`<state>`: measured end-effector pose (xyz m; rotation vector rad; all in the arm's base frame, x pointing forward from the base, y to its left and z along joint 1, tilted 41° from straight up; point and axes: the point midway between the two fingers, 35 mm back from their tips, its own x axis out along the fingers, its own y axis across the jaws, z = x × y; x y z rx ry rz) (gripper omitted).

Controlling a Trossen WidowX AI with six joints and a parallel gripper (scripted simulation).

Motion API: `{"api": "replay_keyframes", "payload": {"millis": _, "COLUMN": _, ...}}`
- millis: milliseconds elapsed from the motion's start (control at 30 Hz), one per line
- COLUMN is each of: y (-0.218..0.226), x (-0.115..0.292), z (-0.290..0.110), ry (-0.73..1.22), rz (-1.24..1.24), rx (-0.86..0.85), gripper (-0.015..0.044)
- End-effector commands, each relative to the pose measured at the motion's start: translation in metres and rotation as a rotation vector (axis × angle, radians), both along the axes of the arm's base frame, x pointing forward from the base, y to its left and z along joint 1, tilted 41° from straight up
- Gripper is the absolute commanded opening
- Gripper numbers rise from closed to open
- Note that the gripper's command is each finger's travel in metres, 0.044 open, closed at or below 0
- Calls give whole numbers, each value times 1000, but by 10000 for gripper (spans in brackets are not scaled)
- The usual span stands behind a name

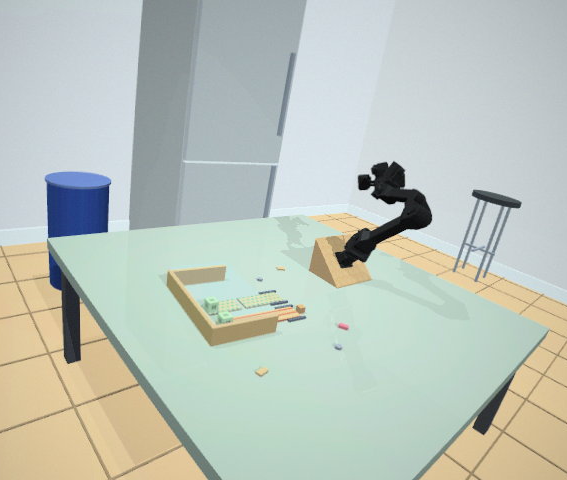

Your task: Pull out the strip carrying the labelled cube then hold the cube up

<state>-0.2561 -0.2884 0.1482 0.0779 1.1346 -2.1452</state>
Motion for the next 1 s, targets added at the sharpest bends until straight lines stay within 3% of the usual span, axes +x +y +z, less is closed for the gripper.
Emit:
{"api": "replay_keyframes", "payload": {"millis": 0, "y": -2, "x": 2, "z": 0, "ry": -4, "rz": 9, "rx": -2, "gripper": 400}}
{"api": "replay_keyframes", "payload": {"millis": 267, "y": -68, "x": 113, "z": -13, "ry": -201, "rz": 404, "rx": -61, "gripper": 400}}
{"api": "replay_keyframes", "payload": {"millis": 500, "y": -89, "x": 234, "z": -22, "ry": -430, "rz": 758, "rx": -51, "gripper": 400}}
{"api": "replay_keyframes", "payload": {"millis": 733, "y": -67, "x": 353, "z": -28, "ry": -684, "rz": 1083, "rx": 34, "gripper": 400}}
{"api": "replay_keyframes", "payload": {"millis": 967, "y": -7, "x": 455, "z": -30, "ry": -947, "rz": 1366, "rx": 207, "gripper": 400}}
